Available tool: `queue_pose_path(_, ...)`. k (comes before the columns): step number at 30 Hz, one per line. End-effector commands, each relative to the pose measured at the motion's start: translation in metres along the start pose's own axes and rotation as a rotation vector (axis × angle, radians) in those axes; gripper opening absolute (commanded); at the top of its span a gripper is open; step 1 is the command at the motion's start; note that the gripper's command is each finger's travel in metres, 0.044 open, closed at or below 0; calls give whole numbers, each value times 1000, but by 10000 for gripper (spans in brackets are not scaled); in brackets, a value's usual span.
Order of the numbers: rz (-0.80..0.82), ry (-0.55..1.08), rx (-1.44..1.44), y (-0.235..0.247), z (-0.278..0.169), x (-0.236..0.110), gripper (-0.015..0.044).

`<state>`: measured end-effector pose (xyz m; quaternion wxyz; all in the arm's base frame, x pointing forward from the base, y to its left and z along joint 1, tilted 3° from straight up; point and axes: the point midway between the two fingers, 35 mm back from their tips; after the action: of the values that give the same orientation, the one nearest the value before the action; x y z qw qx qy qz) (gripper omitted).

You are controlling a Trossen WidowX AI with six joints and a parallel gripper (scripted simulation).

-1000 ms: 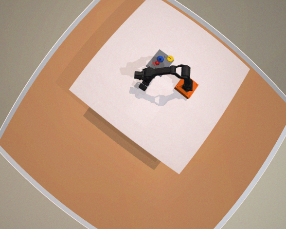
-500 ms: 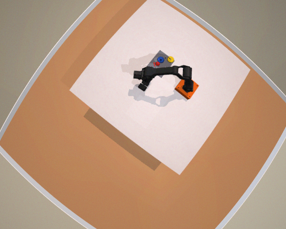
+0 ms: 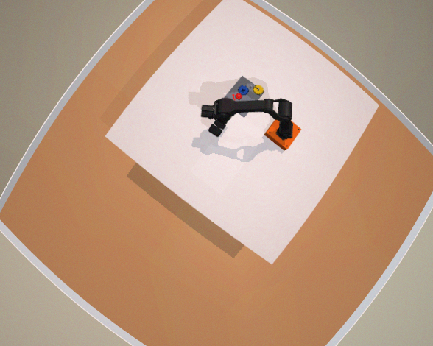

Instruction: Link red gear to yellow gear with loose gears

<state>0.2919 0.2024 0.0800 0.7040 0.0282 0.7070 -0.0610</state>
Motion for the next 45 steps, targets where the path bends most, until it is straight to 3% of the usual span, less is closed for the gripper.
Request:
queue_pose_path(1,12,-11,5,1,0,-15,0)
queue_pose_path(20,11,-10,5,-2,-6,-60,0)
queue_pose_path(45,-11,-6,28,-50,22,-50,0)
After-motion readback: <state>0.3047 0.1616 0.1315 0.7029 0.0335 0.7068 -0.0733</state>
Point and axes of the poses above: the point midway between the two fingers, 35 mm back from their tips, its own x axis out along the fingers, its own y axis across the jaws, z = x × y, and after that the axes turned 15 degrees about x, right-handed
